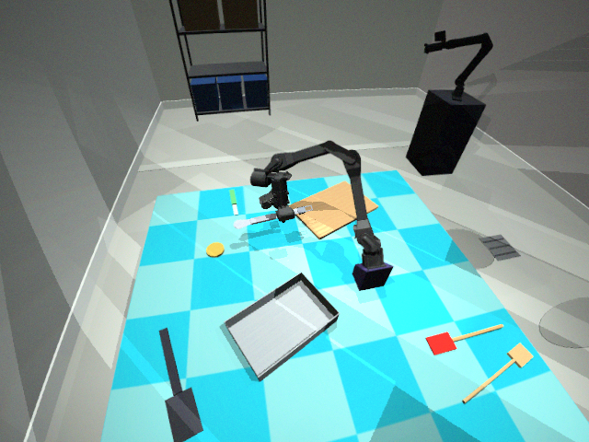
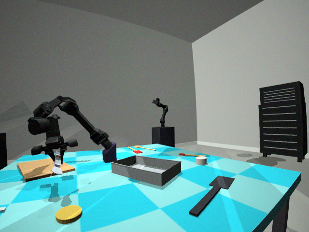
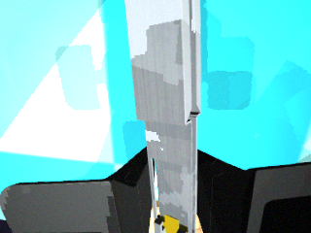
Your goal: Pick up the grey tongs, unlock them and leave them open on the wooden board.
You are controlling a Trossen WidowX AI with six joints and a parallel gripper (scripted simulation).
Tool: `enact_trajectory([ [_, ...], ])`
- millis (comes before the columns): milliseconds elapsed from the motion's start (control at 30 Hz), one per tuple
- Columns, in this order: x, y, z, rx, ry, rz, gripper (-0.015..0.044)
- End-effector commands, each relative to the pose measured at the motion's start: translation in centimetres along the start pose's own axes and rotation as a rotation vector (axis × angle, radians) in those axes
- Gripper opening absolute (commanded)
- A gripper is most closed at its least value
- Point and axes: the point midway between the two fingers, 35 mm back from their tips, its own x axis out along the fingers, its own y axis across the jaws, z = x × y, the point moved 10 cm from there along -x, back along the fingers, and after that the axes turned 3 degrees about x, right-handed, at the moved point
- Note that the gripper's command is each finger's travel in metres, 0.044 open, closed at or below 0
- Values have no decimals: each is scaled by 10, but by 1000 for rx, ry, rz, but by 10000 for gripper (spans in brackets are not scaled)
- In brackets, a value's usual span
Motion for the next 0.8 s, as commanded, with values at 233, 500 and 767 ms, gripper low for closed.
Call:
enact_trajectory([
  [233, 3, -40, -45, -100, -22, 27, -150],
  [500, 4, -64, -79, -190, -35, 29, -150],
  [767, 1, -83, -114, -293, -48, 16, -150],
])
